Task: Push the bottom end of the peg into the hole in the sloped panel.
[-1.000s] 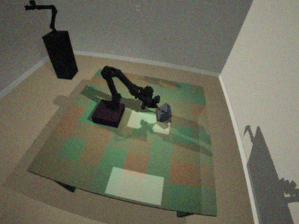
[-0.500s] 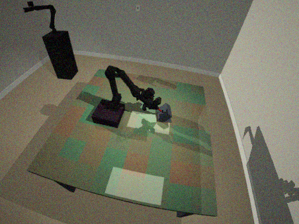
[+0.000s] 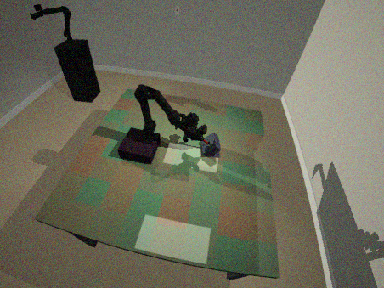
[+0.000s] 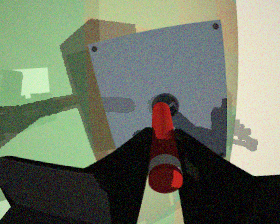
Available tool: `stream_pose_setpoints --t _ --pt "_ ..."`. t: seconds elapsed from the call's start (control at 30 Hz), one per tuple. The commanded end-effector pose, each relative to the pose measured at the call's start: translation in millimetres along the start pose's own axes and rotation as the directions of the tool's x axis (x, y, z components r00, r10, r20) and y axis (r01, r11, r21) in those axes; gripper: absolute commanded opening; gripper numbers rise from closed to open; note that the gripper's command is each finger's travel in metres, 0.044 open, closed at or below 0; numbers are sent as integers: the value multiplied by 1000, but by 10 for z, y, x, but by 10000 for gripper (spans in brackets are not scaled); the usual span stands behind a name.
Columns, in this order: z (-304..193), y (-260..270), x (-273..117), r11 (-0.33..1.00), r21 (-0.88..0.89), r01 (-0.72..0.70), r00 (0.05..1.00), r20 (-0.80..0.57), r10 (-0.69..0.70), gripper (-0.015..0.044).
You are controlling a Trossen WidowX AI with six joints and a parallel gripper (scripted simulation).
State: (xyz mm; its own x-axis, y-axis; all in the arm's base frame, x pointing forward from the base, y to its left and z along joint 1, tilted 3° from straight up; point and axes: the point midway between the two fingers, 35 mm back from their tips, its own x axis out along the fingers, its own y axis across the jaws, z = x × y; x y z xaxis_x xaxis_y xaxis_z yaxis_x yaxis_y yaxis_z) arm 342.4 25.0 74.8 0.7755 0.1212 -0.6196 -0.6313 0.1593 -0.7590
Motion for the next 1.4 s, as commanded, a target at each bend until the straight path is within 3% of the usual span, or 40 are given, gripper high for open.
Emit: stream_pose_setpoints --t 0.0,1.37 --pt "0 -7 -3 1000 0 -1 1000 0 1 0" --pt "6 -58 93 1000 0 0 1000 0 0 0"
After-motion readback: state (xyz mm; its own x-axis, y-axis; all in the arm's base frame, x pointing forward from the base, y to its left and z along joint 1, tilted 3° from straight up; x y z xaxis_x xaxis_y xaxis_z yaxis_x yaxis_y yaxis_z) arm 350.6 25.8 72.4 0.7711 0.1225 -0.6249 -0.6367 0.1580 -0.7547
